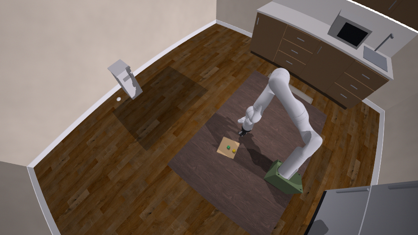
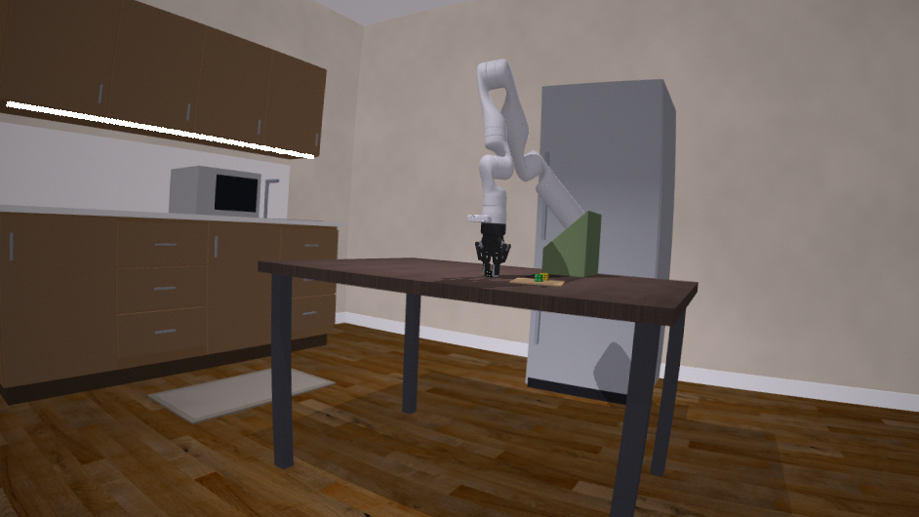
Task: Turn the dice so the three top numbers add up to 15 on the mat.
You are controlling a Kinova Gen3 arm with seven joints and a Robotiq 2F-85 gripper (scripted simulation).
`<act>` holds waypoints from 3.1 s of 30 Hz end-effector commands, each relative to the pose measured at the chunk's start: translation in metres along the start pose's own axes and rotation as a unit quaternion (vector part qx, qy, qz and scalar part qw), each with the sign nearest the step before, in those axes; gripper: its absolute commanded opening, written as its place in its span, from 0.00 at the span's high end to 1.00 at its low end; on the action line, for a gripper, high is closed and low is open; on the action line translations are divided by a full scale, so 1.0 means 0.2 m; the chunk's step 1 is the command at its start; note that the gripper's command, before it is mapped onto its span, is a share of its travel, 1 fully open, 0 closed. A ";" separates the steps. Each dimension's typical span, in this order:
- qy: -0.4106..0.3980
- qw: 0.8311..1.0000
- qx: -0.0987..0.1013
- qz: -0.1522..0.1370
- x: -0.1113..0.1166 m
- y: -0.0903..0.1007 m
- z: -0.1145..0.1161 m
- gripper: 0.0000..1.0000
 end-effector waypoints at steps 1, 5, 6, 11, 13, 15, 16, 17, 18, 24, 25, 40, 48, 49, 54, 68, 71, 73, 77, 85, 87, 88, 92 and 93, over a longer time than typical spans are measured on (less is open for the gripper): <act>0.000 1.000 0.000 0.001 0.00 0.00 0.00 0.65; 0.000 1.000 0.000 0.001 0.00 0.00 0.00 0.65; 0.000 1.000 0.000 0.001 0.00 0.00 0.00 0.65; 0.000 1.000 0.000 0.001 0.00 0.00 0.00 0.65; 0.000 1.000 0.000 0.001 0.00 0.00 0.00 0.65; 0.000 1.000 0.000 0.001 0.00 0.00 0.00 0.65; 0.000 1.000 0.000 0.001 0.00 0.00 0.00 0.65; 0.000 1.000 0.000 0.001 0.00 0.00 0.00 0.65; 0.000 1.000 0.000 0.001 0.00 0.00 0.00 0.65; 0.000 1.000 0.000 0.001 0.00 0.00 0.00 0.85; 0.000 1.000 0.000 0.001 0.00 0.00 0.00 0.85; 0.000 1.000 0.000 0.001 0.00 0.00 0.00 0.85; 0.000 1.000 0.000 0.001 0.00 0.00 0.00 0.85; 0.000 1.000 0.000 0.001 0.00 0.00 0.00 0.85; 0.000 1.000 0.000 0.001 0.00 0.00 0.00 0.85; 0.000 1.000 0.000 0.001 0.00 0.09 0.00 0.85; 0.000 1.000 0.000 0.001 0.00 0.16 0.00 0.85; 0.000 1.000 0.000 0.001 0.00 0.21 0.00 0.85; 0.000 1.000 0.000 0.001 0.00 0.27 0.00 0.85; 0.000 1.000 0.000 0.001 0.00 0.45 0.00 0.85; 0.000 1.000 0.000 0.001 0.00 0.48 0.00 0.85; 0.000 1.000 0.000 0.001 0.00 0.49 0.00 0.85; 0.000 1.000 0.000 0.001 0.00 0.50 0.00 0.85; 0.000 1.000 0.000 0.001 0.00 0.50 0.00 0.85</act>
Point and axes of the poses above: the point where the finger pads meet when closed, its own y axis back along the fingers, its own z axis across the jaws, x = y × z, the point moved 4 cm from there along y, back along the fingers, and after that the axes turned 12 degrees about y, right-handed, at the moved point
